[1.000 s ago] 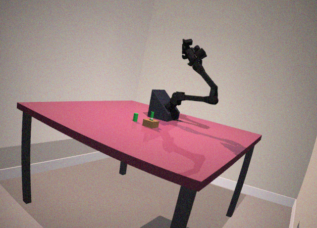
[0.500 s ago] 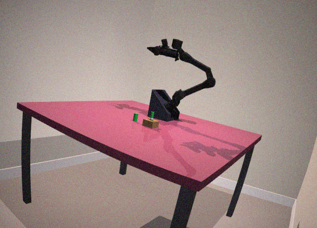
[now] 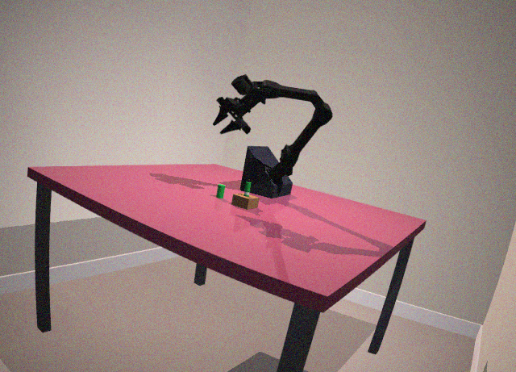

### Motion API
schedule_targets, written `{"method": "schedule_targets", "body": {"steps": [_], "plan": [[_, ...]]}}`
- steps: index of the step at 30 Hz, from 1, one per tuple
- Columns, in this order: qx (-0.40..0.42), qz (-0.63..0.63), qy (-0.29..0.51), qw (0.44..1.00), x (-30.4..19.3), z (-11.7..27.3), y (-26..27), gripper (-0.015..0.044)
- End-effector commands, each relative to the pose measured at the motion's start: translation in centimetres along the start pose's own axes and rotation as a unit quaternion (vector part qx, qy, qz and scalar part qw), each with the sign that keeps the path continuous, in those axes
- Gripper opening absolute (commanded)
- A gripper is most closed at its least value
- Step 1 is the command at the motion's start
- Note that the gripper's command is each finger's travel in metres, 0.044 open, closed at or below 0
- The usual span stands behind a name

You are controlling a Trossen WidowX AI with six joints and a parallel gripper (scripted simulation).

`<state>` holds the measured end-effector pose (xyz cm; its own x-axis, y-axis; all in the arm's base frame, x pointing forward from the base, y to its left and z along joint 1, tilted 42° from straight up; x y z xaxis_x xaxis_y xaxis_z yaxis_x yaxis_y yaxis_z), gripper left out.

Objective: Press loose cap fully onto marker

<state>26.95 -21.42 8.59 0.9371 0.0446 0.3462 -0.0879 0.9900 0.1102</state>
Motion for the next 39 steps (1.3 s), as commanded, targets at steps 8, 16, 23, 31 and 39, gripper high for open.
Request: {"method": "schedule_targets", "body": {"steps": [8,16,23,31,39], "plan": [[0.316,0.224,0.058,0.92,1.5,-8.2,10.0,0.0242],[0.329,0.231,0.059,0.914,1.4,-8.9,10.4,0.0242],[0.33,0.231,0.059,0.914,0.8,-11.3,12.5,0.0242],[0.33,0.231,0.058,0.914,0.5,-12.5,13.5,0.0242],[0.33,0.231,0.058,0.914,0.2,-13.6,14.2,0.0242]]}}
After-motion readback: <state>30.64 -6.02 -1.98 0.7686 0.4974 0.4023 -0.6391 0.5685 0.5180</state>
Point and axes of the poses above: the point midway between the two fingers, 35 mm back from their tips, its own z axis back along the fingers, its own y axis across the jaws, x = y × z, the point moved 3 cm from there along z, back along the fingers, and after that the axes turned 12 degrees about z, right-handed, at the moved point
